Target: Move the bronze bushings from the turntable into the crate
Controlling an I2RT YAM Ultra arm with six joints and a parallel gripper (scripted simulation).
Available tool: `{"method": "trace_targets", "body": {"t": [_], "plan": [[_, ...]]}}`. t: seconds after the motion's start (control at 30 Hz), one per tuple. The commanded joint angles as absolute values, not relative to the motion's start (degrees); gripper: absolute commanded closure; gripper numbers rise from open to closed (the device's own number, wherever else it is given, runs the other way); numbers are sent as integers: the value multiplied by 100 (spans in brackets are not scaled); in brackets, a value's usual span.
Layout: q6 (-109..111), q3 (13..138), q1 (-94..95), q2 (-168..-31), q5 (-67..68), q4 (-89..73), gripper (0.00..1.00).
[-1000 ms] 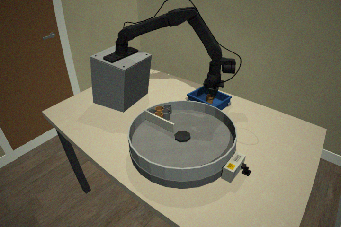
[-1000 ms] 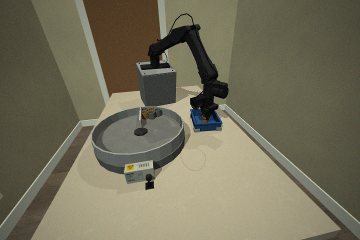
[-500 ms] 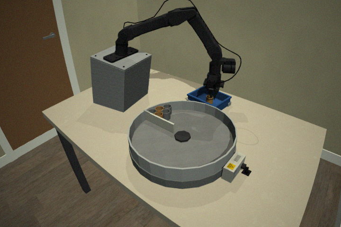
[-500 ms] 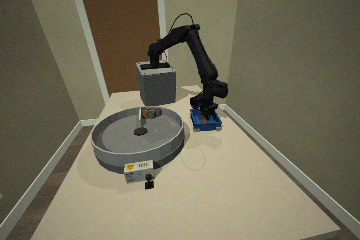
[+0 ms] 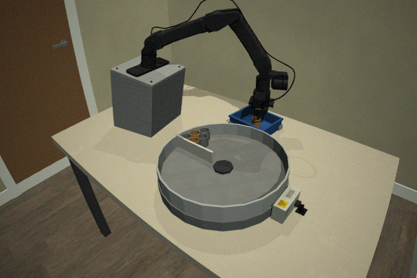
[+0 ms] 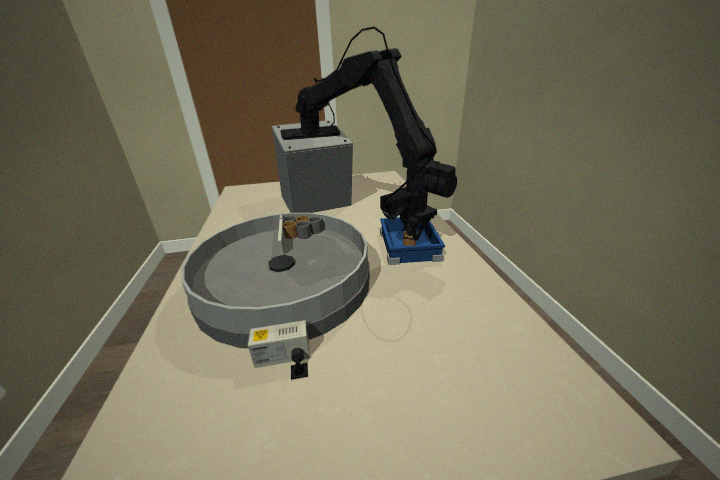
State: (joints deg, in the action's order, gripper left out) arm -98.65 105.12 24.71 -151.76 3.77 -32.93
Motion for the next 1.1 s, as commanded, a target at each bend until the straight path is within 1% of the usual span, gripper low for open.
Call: {"method": "trace_targets", "body": {"t": [0.0,0.43,0.53,0.7,1.07], "plan": [[-9900,10704,2558,-15109,424,-3400,84],[-9910,10665,2561,-14921,425,-3434,84],[-9917,10396,2565,-14827,431,-3510,84],[-9930,10328,2572,-14667,438,-3603,84],[-9972,10117,2615,-13908,451,-4150,84]]}}
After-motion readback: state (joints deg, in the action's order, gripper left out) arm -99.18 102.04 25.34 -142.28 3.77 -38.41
